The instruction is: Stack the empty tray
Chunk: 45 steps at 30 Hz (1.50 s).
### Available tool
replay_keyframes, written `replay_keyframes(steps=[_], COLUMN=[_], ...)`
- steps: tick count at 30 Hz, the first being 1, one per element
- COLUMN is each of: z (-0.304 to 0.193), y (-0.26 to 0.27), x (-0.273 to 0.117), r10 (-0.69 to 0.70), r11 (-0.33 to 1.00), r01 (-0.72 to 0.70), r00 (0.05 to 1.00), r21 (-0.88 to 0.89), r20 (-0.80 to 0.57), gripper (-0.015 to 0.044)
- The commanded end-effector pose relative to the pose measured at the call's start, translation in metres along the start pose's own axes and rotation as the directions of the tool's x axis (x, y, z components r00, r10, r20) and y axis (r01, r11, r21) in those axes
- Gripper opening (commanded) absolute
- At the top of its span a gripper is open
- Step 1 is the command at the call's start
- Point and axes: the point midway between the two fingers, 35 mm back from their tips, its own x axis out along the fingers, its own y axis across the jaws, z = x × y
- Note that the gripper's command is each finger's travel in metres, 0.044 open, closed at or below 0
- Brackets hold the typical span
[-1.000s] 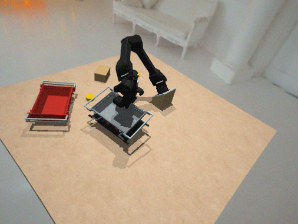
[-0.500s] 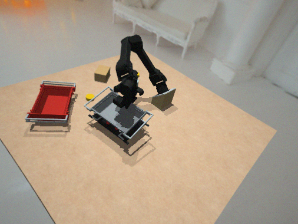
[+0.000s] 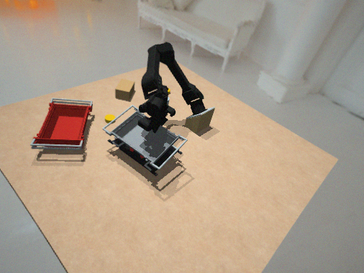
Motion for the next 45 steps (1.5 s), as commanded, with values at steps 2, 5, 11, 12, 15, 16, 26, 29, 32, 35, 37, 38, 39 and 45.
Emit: replay_keyframes(steps=[2, 5, 11, 12, 15, 16, 26, 29, 32, 35, 37, 38, 39, 45], z=[0.001, 0.001, 0.001, 0.001, 0.000, 0.000, 0.001, 0.001, 0.001, 0.001, 0.001, 0.001, 0.001, 0.001], y=[-0.004, -0.004, -0.004, -0.004, 0.000, -0.001, -0.008, -0.008, -0.008, -0.008, -0.008, -0.008, -0.008, -0.008], x=[0.005, 0.005, 0.005, 0.005, 0.000, 0.001, 0.013, 0.013, 0.013, 0.013, 0.013, 0.013, 0.013, 0.013], r10=[-0.024, -0.024, -0.024, -0.024, -0.001, -0.002, -0.024, -0.024, -0.024, -0.024, -0.024, -0.024, -0.024, -0.024], r11=[1.000, 1.000, 1.000, 1.000, 1.000, 1.000, 1.000, 1.000, 1.000, 1.000, 1.000, 1.000, 1.000, 1.000], r01=[0.024, 0.024, 0.024, 0.024, 0.001, 0.002, 0.024, 0.024, 0.024, 0.024, 0.024, 0.024, 0.024, 0.024], r00=[1.000, 1.000, 1.000, 1.000, 1.000, 1.000, 1.000, 1.000, 1.000, 1.000, 1.000, 1.000, 1.000, 1.000], r21=[-0.004, -0.004, -0.004, -0.004, 0.000, 0.000, -0.004, -0.004, -0.004, -0.004, -0.004, -0.004, -0.004, -0.004], r20=[-0.001, -0.001, -0.001, -0.001, 0.000, 0.000, -0.001, -0.001, -0.001, -0.001, -0.001, -0.001, -0.001, -0.001], gripper=[0.0000, 0.0000, 0.0000, 0.0000, 0.0000, 0.0000, 0.0000, 0.0000, 0.0000, 0.0000, 0.0000, 0.0000, 0.0000, 0.0000])
